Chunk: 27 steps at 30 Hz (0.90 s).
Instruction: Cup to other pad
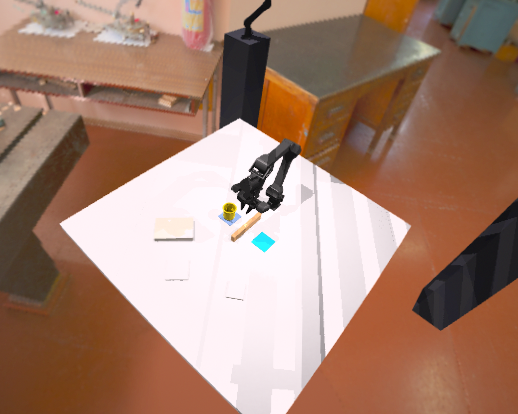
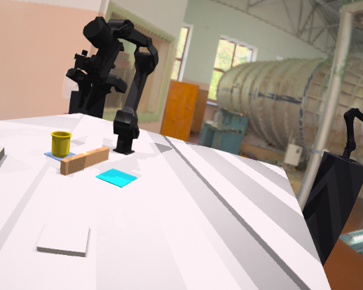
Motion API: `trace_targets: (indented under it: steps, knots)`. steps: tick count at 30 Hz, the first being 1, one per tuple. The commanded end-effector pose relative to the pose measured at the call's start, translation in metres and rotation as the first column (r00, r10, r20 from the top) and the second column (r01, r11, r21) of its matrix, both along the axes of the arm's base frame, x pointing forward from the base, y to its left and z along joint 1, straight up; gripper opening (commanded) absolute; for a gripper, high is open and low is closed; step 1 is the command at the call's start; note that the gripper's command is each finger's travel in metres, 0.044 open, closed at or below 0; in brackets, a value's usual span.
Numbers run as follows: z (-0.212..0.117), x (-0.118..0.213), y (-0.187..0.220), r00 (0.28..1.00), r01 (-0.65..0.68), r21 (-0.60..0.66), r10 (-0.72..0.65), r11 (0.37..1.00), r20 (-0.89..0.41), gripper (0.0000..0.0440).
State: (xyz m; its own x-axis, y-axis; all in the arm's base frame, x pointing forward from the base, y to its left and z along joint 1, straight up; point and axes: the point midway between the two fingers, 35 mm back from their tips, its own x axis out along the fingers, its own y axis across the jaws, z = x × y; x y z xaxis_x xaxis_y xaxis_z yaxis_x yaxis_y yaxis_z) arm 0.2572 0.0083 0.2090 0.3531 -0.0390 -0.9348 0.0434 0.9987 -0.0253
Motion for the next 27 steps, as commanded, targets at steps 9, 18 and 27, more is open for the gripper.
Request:
trace_targets:
  steps: [9, 18, 27]
  knots:
    - [-0.016, -0.014, -0.02, 0.983, -0.039, -0.044, 0.03, 0.998, -0.18, 0.0152]
    - [-0.028, -0.021, -0.034, 0.958, -0.056, -0.053, 0.038, 0.997, -0.286, 0.0157]
    - [-0.045, -0.023, -0.048, 0.936, -0.064, -0.055, 0.041, 0.996, -0.348, 0.0171]
